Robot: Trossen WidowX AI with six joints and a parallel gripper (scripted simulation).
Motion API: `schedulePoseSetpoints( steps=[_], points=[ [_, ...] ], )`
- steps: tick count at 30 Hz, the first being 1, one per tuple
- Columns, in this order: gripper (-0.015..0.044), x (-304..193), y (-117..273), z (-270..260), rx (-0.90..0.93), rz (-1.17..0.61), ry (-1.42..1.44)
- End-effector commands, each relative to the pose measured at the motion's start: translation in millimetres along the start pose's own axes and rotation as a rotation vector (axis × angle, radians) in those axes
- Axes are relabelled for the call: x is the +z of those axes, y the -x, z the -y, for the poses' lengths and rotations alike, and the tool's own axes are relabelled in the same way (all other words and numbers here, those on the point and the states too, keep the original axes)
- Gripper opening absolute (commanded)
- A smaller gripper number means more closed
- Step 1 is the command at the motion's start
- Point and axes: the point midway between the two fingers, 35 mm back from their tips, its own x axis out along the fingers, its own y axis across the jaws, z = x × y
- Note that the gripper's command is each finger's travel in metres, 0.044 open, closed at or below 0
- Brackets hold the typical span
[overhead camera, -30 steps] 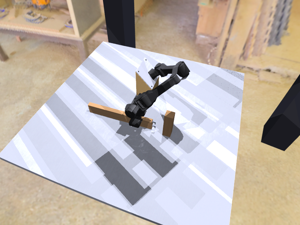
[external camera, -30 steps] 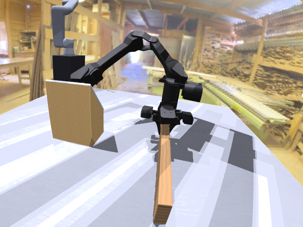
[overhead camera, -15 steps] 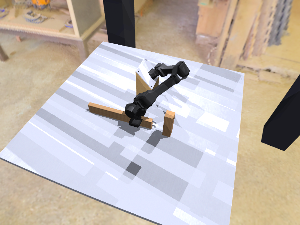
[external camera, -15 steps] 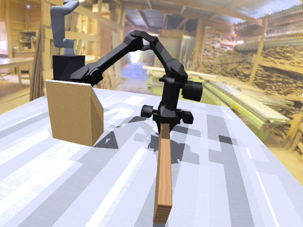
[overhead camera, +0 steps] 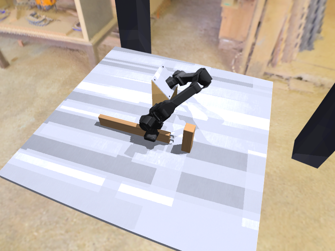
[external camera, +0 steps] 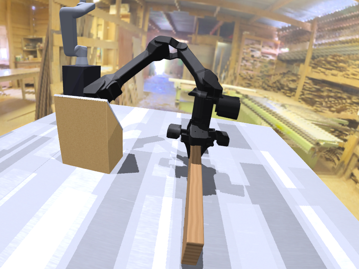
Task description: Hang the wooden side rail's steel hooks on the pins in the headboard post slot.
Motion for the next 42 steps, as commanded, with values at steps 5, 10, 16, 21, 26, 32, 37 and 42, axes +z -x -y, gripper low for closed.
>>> schedulePoseSetpoints(
  steps=[5, 10, 16, 21, 26, 32, 37, 42],
  points=[
    [0.0, 1.5, 5.4, -2.5, 0.01, 0.004, -0.003],
    [0.0, 1.5, 6.3, -2.5, 0.01, 0.004, -0.003],
    [0.0, 1.5, 7.3, -2.5, 0.01, 0.004, -0.003],
    [0.0, 1.5, 8.1, -2.5, 0.01, 0.004, -0.003],
    [0.0, 1.5, 8.9, -2.4, 0.01, 0.004, -0.003],
    [0.0, 1.5, 9.9, -2.4, 0.01, 0.004, -0.003],
    [0.0, 1.5, 10.8, -2.4, 0.01, 0.004, -0.003],
    [0.0, 1.5, 11.6, -2.4, 0.01, 0.004, -0.003]
  ],
)
